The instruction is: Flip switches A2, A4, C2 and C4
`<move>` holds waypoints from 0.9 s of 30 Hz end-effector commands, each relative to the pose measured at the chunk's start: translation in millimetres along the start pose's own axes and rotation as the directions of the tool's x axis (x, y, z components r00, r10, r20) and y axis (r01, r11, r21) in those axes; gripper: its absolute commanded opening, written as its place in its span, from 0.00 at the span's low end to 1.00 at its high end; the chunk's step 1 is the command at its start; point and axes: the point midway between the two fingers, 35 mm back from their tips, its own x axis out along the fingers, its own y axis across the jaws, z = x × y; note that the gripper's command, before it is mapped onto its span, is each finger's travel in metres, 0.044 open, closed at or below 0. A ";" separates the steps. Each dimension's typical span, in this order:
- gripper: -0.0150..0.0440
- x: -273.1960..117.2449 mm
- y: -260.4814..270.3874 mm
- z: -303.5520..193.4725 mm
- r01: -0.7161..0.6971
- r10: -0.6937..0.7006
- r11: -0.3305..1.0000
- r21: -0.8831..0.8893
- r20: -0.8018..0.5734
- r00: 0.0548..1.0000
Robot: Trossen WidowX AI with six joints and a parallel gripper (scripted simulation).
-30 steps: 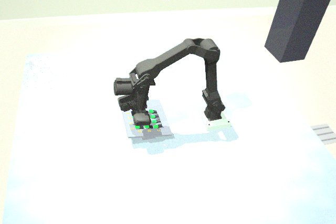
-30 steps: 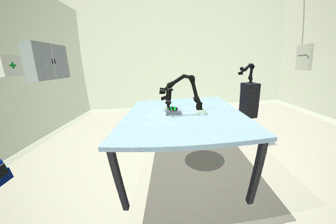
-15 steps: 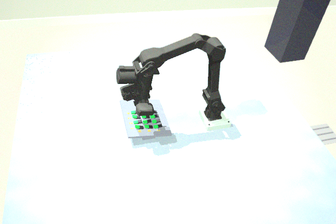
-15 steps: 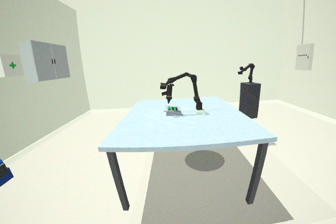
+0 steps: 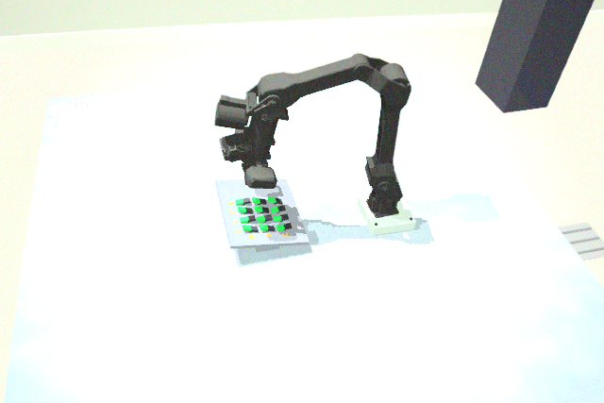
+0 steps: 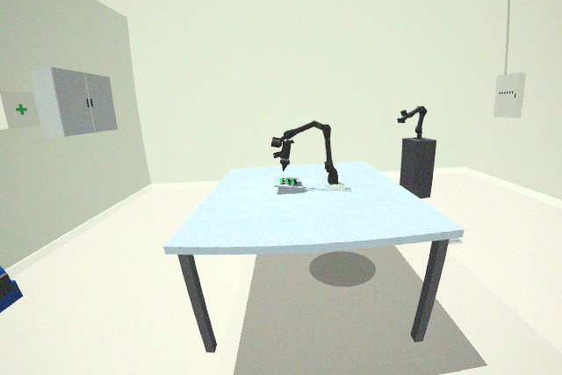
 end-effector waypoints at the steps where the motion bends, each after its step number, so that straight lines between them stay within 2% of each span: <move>1: 0.25 20.9 1.4 -6.9 -0.007 0.007 1.000 -0.006 -0.010 1.000; 27: 0.25 44.9 1.6 -7.8 -0.007 0.007 1.000 -0.006 -0.010 1.000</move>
